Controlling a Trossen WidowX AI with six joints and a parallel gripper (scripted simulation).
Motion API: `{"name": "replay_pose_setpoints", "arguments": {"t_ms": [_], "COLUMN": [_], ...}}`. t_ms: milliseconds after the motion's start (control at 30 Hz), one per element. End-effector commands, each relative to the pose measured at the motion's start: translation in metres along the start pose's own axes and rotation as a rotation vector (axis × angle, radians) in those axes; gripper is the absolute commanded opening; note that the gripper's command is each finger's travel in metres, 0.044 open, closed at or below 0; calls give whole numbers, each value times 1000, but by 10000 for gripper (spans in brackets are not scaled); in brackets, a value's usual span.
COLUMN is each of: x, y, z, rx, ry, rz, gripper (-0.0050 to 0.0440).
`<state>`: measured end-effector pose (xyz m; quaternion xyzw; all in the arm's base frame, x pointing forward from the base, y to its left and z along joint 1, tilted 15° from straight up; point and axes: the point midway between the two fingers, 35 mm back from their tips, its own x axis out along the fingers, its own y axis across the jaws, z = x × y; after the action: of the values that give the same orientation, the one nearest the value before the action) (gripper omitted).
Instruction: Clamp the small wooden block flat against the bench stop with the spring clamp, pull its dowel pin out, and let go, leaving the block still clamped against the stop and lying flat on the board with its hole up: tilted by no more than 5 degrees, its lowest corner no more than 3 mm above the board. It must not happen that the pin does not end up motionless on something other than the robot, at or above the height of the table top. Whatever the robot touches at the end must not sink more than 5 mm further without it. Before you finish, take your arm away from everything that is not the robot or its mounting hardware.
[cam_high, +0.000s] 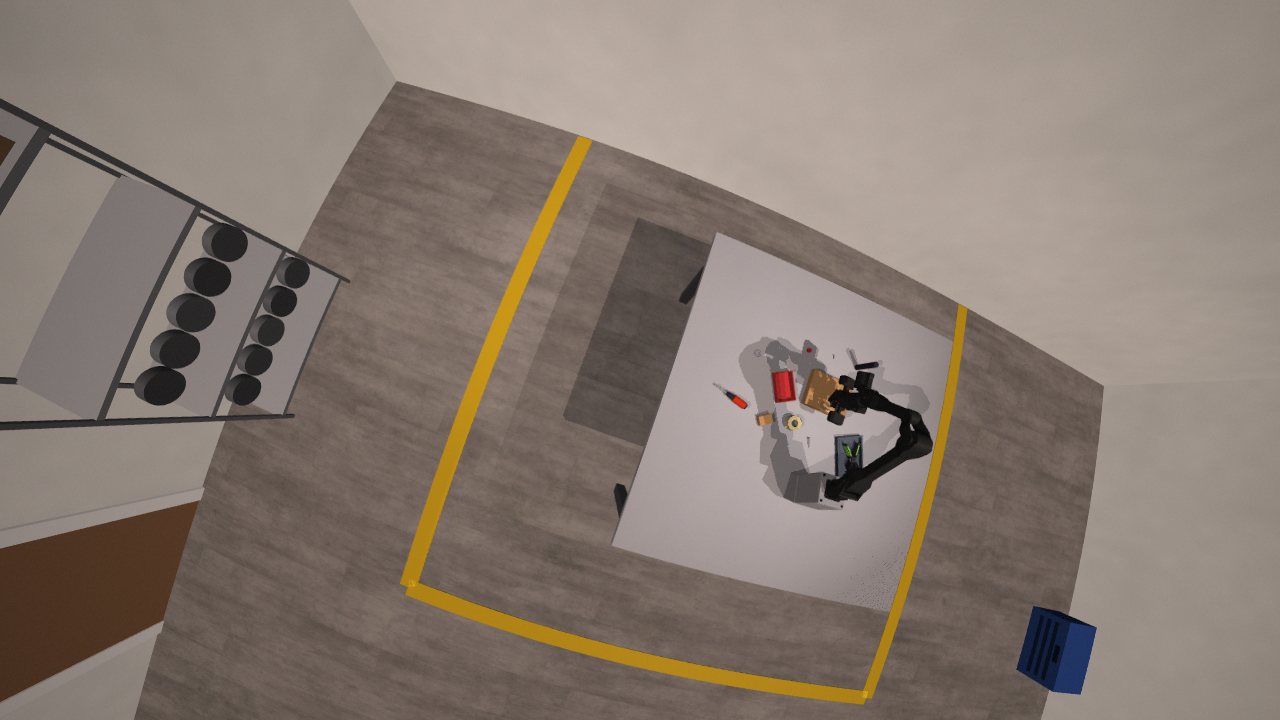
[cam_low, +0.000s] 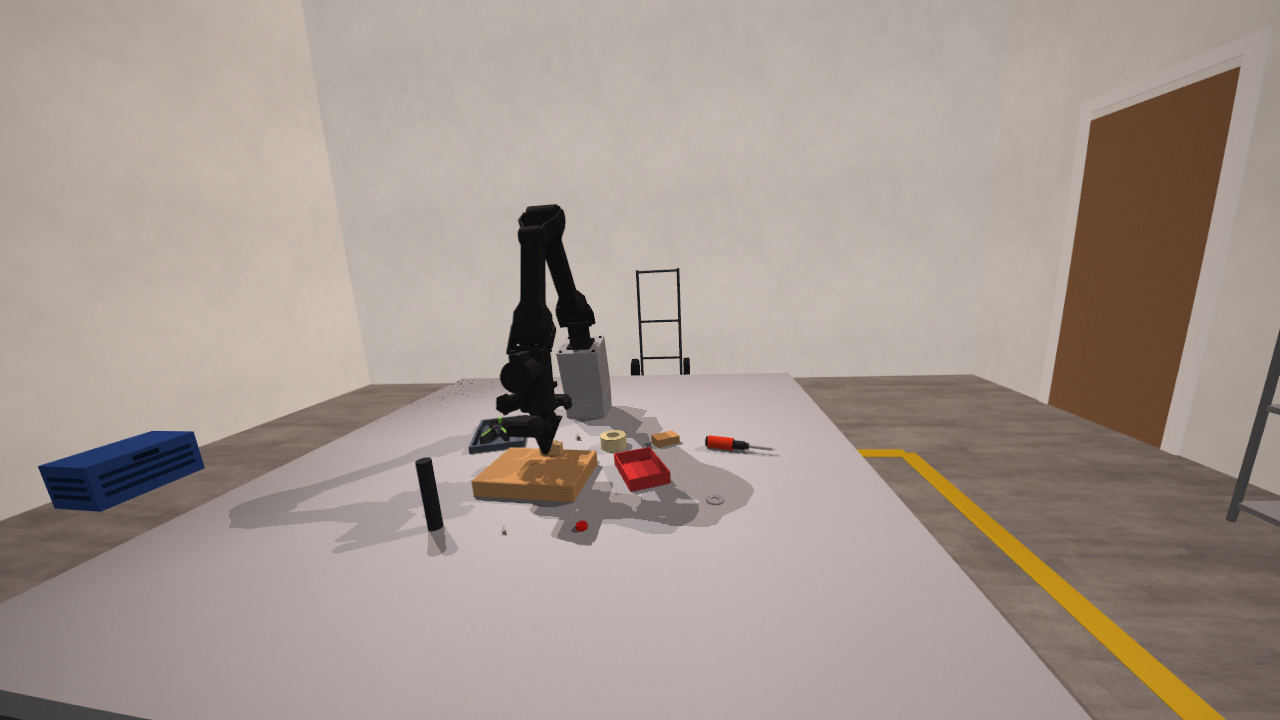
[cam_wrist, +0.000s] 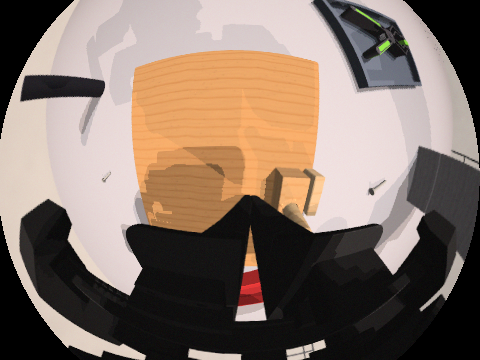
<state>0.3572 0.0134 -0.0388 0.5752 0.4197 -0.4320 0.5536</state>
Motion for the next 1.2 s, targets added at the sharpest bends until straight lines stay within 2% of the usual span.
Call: {"name": "replay_pose_setpoints", "arguments": {"t_ms": [0,867,1033,1167], "x": [-2,-60,-62,-53], "y": [0,2,2,5], "z": [0,-2,-2,-1], "rx": [0,-2,-2,-2], "ry": [0,1,1,1], "rz": [-1,-16,-17,-19], "gripper": [0,0,0,0]}}
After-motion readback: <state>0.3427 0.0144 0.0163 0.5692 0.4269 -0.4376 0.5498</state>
